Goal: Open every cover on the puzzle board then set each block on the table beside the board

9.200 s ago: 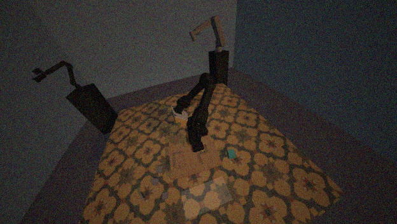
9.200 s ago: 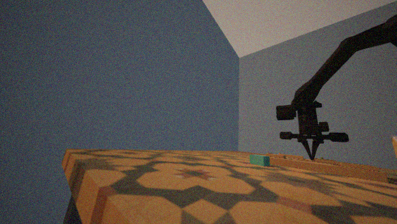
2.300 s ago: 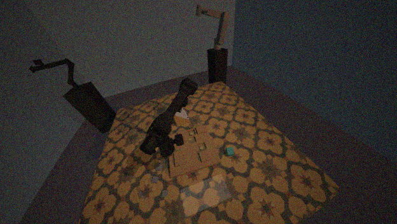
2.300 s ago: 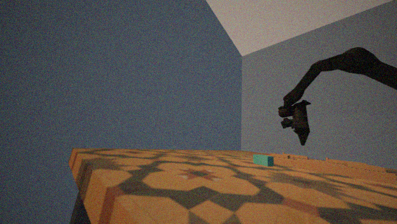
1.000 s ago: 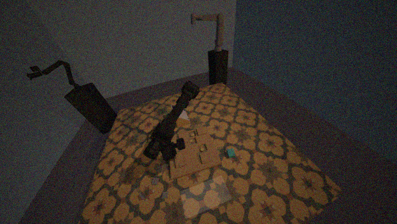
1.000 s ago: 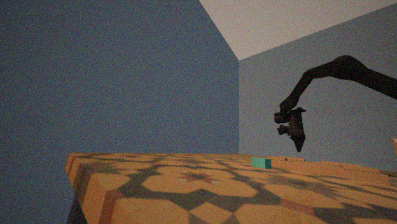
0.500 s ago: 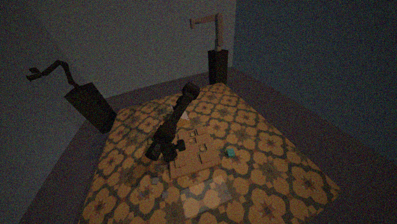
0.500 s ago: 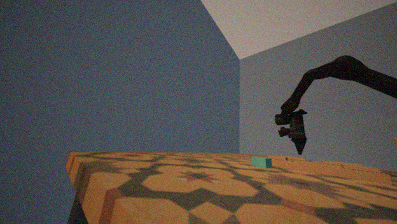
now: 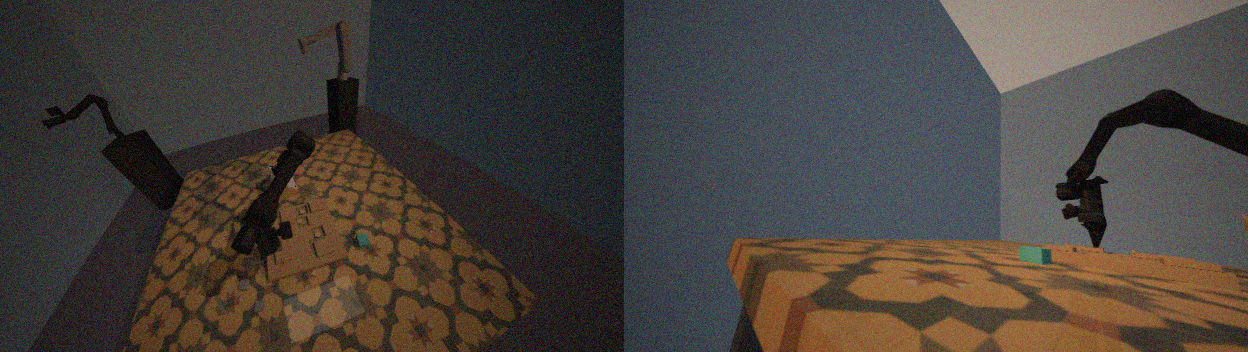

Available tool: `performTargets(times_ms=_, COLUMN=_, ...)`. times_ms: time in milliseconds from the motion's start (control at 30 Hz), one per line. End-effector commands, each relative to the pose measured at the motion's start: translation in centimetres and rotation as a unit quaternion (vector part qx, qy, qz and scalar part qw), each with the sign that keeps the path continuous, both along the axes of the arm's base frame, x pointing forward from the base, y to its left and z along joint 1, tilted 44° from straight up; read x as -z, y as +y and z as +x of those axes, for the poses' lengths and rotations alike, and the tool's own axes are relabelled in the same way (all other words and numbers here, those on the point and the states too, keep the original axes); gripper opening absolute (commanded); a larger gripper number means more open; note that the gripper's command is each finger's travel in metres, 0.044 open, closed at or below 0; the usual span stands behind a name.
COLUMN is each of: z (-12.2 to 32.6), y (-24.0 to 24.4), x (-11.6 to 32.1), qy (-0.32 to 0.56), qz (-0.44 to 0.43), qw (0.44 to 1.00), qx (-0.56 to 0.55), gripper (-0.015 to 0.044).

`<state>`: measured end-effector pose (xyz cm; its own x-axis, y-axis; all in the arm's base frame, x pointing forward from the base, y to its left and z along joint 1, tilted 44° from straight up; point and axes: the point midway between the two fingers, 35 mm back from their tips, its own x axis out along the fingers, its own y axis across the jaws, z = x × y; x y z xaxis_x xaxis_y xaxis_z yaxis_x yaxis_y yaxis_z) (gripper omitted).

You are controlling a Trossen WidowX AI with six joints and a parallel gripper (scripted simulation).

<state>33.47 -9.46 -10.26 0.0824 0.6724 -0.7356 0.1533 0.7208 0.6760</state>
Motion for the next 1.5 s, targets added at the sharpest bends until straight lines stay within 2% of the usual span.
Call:
performTargets(times_ms=0, z=-0.3, y=0.5, x=0.3, qy=0.004, qz=0.004, qw=1.000, qx=0.001, gripper=0.0000)
performTargets(times_ms=1467, z=-0.2, y=3.7, x=-2.4, qy=0.005, qz=0.006, qw=1.000, qx=0.001, gripper=0.0000)
